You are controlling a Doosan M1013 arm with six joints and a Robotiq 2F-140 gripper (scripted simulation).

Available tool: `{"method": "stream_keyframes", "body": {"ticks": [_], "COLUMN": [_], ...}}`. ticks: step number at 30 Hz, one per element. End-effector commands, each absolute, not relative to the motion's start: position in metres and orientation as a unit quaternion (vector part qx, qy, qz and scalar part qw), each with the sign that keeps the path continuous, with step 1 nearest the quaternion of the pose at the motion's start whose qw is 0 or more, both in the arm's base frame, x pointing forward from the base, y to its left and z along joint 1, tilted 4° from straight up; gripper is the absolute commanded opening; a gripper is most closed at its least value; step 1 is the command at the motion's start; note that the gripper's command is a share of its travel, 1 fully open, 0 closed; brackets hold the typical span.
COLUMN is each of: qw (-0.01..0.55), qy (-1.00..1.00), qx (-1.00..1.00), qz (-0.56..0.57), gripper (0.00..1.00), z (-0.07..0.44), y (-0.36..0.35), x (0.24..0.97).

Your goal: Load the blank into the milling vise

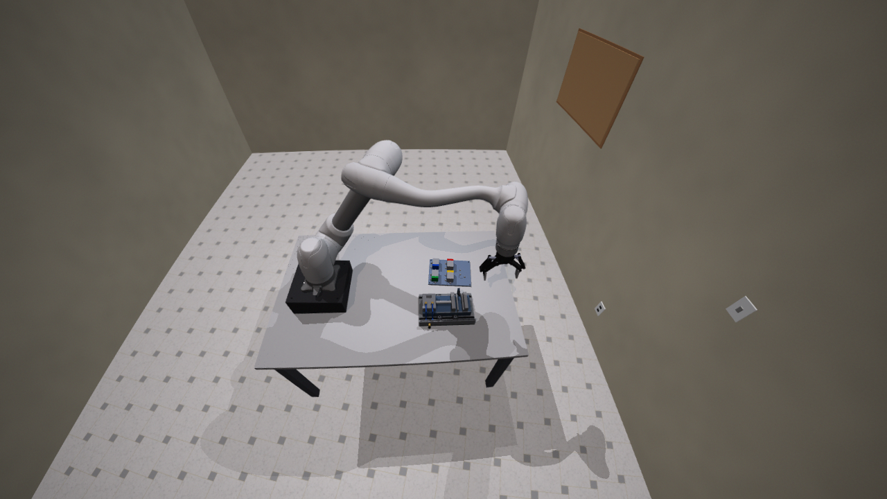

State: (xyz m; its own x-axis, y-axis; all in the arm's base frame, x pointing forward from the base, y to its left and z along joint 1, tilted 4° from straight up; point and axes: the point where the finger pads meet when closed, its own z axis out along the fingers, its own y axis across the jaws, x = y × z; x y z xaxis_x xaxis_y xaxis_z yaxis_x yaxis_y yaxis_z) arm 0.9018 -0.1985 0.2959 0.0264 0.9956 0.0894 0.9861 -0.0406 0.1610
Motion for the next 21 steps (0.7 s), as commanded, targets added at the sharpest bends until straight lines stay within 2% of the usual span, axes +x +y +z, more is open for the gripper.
{"method": "stream_keyframes", "body": {"ticks": [1, 21], "qw": [0.025, 0.009], "qy": [0.690, 0.674], "qx": [0.719, 0.738], "qz": [0.082, 0.033], "gripper": [1.00, 1.00], "z": [0.296, 0.290], "y": [-0.194, -0.150], "x": [0.898, 0.864]}}
